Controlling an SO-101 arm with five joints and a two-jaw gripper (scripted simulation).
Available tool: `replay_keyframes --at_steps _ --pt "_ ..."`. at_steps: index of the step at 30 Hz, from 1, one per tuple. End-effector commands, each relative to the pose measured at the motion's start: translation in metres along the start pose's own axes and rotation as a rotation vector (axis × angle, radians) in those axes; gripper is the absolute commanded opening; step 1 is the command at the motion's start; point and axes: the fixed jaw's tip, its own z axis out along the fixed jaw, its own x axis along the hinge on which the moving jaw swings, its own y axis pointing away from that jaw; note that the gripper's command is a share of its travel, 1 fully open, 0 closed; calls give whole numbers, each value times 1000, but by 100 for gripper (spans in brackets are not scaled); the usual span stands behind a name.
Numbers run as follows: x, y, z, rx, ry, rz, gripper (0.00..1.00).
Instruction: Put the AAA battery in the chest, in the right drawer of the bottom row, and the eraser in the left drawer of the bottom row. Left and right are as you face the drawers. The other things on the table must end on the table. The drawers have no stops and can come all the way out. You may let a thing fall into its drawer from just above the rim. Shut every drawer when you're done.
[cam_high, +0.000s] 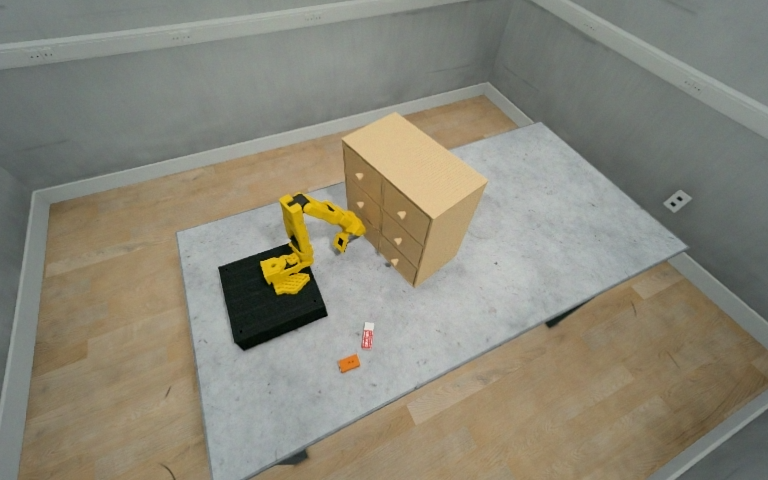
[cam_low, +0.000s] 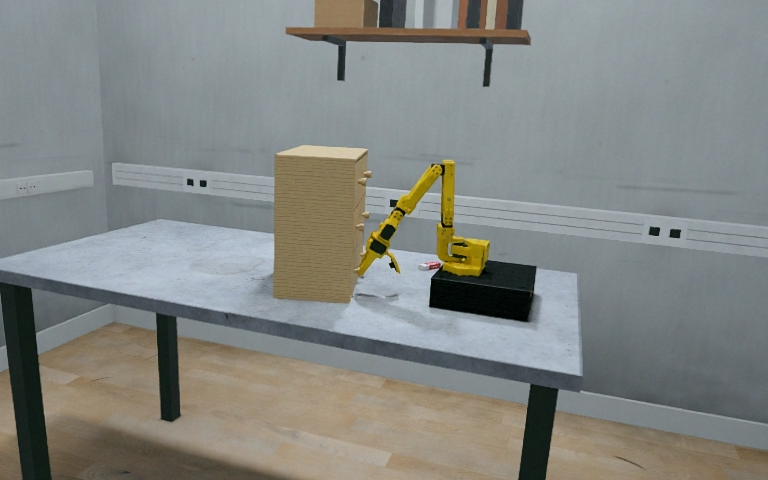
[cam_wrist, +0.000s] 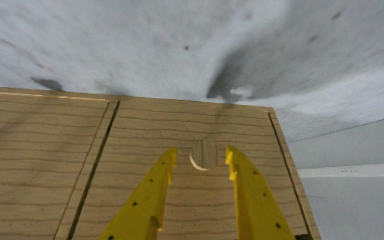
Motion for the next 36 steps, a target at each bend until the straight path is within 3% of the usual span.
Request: replay_keyframes --at_steps 1,36 --pt "0 -2 2 4 -2 -3 21" --pt "0 -2 2 4 -2 -3 0"
